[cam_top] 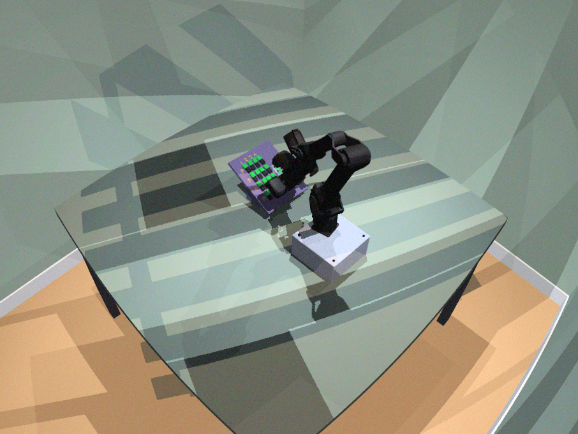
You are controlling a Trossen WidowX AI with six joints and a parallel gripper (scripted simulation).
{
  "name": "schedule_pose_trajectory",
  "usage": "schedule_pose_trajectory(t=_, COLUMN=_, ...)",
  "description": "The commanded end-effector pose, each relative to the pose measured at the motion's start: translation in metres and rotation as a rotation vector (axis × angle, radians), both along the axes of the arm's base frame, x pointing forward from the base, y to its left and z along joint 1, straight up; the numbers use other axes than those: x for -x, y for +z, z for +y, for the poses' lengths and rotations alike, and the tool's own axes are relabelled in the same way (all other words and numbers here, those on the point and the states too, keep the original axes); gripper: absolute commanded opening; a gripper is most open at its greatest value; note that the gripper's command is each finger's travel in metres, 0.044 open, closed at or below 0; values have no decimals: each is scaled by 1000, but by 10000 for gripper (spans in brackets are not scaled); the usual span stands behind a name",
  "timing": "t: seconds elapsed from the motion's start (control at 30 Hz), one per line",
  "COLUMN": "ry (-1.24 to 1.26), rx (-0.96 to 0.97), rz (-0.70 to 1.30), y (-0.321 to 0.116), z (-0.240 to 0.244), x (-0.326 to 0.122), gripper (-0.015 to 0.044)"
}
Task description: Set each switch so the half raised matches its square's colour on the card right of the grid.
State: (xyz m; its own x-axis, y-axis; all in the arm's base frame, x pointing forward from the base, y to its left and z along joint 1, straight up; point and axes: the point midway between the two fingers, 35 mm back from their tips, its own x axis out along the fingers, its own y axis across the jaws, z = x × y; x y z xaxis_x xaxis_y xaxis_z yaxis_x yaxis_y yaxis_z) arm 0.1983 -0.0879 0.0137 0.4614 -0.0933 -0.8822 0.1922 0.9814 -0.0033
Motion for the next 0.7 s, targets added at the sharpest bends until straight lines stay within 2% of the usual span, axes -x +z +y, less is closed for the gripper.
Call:
schedule_pose_trajectory(t=0.0, ry=0, rx=0, rz=1, y=2, z=0, x=0, gripper=0)
schedule_pose_trajectory(t=0.2, ry=-7, rx=-6, rz=28, y=52, z=4, x=24, gripper=0)
schedule_pose_trajectory(t=0.37, ry=-7, rx=-7, rz=32, y=59, z=6, x=27, gripper=0)
schedule_pose_trajectory(t=0.57, ry=-7, rx=-9, rz=29, y=91, z=21, x=-29, gripper=0)
schedule_pose_trajectory(t=0.67, ry=-7, rx=-9, rz=26, y=95, z=25, x=-36, gripper=0)
